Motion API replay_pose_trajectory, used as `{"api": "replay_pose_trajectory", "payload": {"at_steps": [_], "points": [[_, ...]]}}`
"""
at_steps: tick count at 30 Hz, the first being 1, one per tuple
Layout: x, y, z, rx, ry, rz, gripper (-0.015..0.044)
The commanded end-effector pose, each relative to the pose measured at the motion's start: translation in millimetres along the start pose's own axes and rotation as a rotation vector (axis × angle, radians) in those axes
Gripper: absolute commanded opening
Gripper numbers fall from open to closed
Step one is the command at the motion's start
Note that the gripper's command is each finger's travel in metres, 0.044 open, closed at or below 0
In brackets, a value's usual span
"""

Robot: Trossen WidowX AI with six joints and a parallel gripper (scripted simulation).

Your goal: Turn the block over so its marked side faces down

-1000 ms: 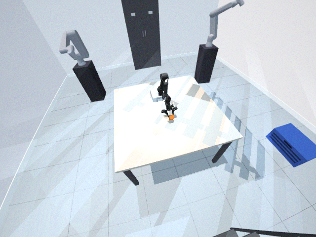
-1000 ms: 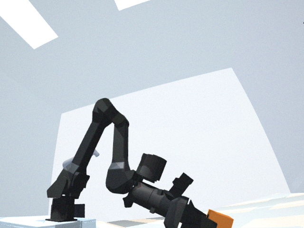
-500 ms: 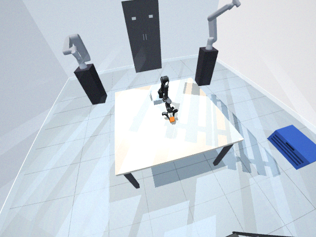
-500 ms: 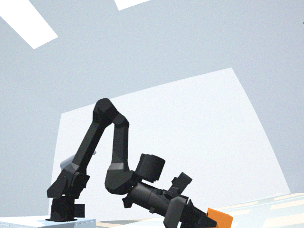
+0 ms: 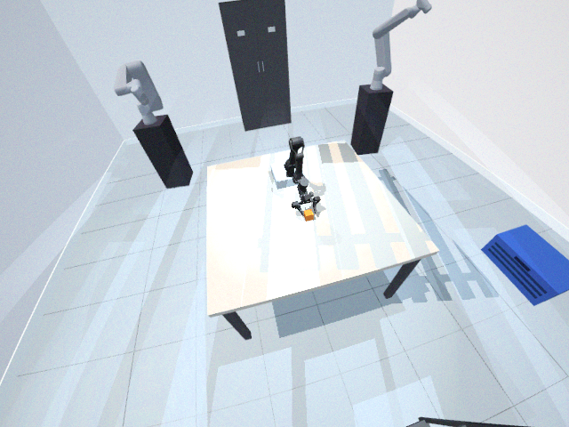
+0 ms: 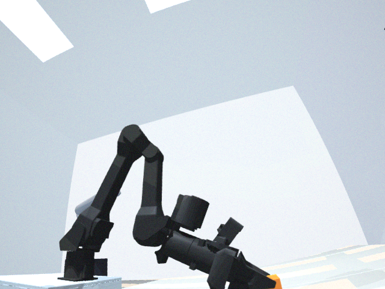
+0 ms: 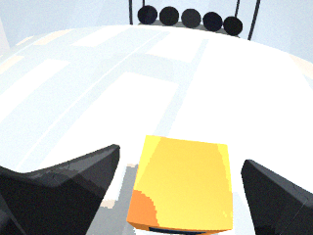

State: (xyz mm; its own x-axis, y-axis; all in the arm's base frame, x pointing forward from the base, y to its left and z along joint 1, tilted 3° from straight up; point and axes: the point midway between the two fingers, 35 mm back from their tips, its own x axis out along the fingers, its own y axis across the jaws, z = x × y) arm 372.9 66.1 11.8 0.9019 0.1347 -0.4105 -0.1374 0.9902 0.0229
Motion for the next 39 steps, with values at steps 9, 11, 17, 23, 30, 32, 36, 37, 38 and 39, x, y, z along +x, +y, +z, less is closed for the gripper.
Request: {"api": "replay_pose_trajectory", "payload": {"at_steps": [9, 11, 17, 23, 30, 32, 36, 37, 38, 39], "points": [[0.0, -0.5, 0.3, 0.002, -0.001, -0.004, 0.044], [0.0, -0.5, 0.3, 0.002, -0.001, -0.004, 0.044], [0.0, -0.5, 0.3, 0.002, -0.001, -0.004, 0.044], [0.0, -0.5, 0.3, 0.002, -0.001, -0.004, 0.044], [0.0, -0.5, 0.3, 0.002, -0.001, -0.004, 0.044], [0.0, -0.5, 0.3, 0.002, -0.001, -0.004, 0.044], [4.2, 0.6, 3.4, -0.01, 0.066, 0.0, 0.044], [5.2, 1.1, 5.6, -0.016, 0.101, 0.002, 0.044], [5.2, 1.7, 8.2, -0.021, 0.138, 0.004, 0.044], [4.3, 2.2, 11.1, -0.027, 0.175, 0.007, 0.044]]}}
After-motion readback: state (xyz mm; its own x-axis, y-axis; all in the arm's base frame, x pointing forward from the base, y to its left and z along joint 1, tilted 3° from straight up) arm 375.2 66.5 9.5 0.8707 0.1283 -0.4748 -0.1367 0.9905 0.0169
